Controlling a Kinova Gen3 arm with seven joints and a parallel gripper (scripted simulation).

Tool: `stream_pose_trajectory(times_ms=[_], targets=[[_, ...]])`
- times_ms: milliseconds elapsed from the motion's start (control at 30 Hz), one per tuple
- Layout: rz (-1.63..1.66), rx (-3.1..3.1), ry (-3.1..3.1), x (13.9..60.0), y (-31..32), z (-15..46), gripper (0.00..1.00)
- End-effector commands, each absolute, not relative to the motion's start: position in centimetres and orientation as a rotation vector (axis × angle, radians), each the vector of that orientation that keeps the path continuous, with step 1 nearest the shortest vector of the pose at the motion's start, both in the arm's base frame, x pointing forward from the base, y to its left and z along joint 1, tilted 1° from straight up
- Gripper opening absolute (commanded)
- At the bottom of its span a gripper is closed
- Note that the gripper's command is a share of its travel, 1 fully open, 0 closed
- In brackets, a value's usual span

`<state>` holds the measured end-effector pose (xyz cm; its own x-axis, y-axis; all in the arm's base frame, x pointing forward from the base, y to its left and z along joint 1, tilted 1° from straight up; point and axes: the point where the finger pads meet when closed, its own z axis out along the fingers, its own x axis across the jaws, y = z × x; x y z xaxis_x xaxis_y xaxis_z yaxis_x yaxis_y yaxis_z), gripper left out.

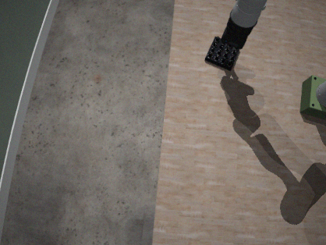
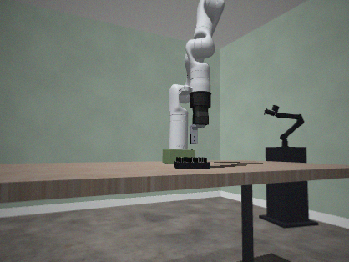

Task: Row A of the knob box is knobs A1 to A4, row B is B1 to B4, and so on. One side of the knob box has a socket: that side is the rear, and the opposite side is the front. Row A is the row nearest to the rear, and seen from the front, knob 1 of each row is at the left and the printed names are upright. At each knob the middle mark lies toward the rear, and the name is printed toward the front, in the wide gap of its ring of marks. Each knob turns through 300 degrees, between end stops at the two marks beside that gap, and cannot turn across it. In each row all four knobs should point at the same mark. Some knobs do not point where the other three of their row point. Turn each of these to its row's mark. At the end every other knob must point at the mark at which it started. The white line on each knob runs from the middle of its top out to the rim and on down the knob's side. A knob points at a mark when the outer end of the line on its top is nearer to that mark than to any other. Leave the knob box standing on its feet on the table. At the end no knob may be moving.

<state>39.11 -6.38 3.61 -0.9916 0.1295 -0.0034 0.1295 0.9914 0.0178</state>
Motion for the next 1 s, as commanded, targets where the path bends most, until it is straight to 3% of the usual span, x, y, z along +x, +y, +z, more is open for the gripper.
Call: stream_pose_trajectory(times_ms=[0,967], targets=[[0.034,0.213,3.133,39.1,-6.1,3.7,0.46],[0.035,0.217,3.135,39.1,-6.1,2.1,0.46]])
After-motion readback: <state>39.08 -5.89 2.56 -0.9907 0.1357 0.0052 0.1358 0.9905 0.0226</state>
